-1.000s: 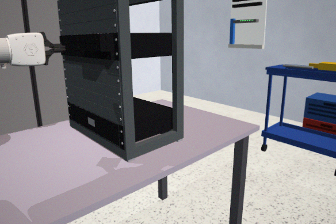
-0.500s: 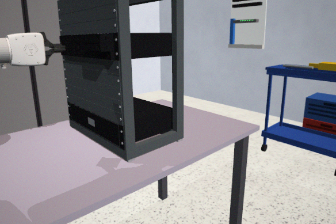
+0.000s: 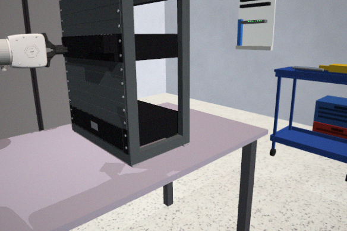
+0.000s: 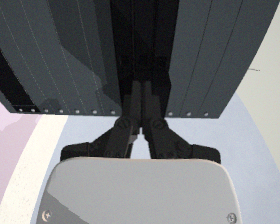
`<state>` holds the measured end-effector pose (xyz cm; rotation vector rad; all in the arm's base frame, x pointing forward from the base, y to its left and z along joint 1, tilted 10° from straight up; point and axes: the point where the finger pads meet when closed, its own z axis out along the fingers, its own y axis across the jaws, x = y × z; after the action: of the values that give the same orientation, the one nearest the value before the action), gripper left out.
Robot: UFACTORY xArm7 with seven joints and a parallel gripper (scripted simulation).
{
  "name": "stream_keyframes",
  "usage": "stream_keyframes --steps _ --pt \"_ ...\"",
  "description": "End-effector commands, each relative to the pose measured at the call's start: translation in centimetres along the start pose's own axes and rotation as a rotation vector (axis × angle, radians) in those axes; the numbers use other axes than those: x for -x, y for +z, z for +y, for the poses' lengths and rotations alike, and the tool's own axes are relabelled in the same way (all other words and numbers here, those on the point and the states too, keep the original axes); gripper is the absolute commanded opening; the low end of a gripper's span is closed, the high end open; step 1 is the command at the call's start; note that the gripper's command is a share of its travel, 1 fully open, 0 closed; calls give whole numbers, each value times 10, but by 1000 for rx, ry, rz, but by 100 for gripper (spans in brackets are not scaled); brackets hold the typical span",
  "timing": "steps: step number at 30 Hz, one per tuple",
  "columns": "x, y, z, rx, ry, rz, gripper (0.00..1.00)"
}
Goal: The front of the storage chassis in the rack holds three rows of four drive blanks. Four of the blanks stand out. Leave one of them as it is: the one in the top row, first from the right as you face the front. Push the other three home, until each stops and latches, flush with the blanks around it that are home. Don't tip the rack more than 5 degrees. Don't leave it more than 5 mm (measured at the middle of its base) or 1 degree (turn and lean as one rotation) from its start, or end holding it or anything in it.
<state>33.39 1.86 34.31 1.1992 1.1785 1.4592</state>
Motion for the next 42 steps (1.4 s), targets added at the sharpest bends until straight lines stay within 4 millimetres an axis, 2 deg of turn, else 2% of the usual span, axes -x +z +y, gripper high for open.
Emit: stream_keyframes --steps 1,20,21,42 --pt "63 -2 0 4 0 2 0" --pt "63 -2 0 4 0 2 0" --pt "0 0 2 3 0 -1 0" --pt "-4 1 1 1 -17 14 0"
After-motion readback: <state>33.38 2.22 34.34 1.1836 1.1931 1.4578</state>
